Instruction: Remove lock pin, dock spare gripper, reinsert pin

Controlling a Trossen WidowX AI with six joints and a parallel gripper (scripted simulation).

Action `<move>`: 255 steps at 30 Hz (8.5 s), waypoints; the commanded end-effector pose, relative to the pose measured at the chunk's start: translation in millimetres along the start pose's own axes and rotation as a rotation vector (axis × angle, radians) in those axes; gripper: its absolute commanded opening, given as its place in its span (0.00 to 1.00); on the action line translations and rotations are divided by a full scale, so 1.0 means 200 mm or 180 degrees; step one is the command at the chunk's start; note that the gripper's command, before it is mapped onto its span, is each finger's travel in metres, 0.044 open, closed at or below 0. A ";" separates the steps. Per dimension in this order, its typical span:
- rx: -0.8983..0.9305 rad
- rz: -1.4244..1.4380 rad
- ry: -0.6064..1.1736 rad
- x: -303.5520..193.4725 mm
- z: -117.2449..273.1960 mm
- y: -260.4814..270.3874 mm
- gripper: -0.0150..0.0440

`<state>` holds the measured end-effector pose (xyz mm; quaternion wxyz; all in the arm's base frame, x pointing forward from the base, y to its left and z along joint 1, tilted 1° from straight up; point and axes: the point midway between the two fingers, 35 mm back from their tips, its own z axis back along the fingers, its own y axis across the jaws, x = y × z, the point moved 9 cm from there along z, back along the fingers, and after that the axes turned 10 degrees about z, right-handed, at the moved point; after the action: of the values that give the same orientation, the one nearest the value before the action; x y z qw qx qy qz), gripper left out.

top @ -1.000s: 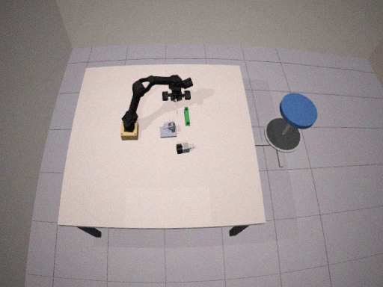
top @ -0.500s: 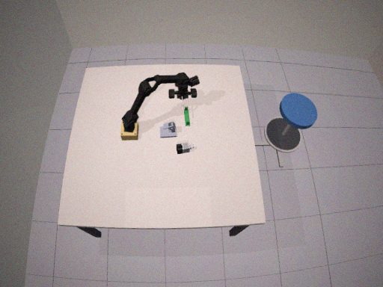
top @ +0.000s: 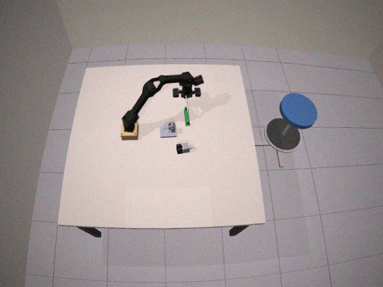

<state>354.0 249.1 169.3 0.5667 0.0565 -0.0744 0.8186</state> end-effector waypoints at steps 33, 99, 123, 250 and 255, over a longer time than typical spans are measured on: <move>-0.0052 0.0029 -0.0013 -0.05 -0.26 0.00 0.25; -0.0066 0.0013 -0.0016 -0.01 -0.06 0.01 0.59; -0.0059 0.0084 0.0032 -0.27 0.33 0.05 0.56; -0.0032 0.0034 0.0057 -0.64 -0.07 0.10 0.25; -0.0045 0.0037 0.0063 -0.64 -0.11 0.11 0.25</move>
<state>380.0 127.8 129.0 0.5654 0.0431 -0.0760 0.8202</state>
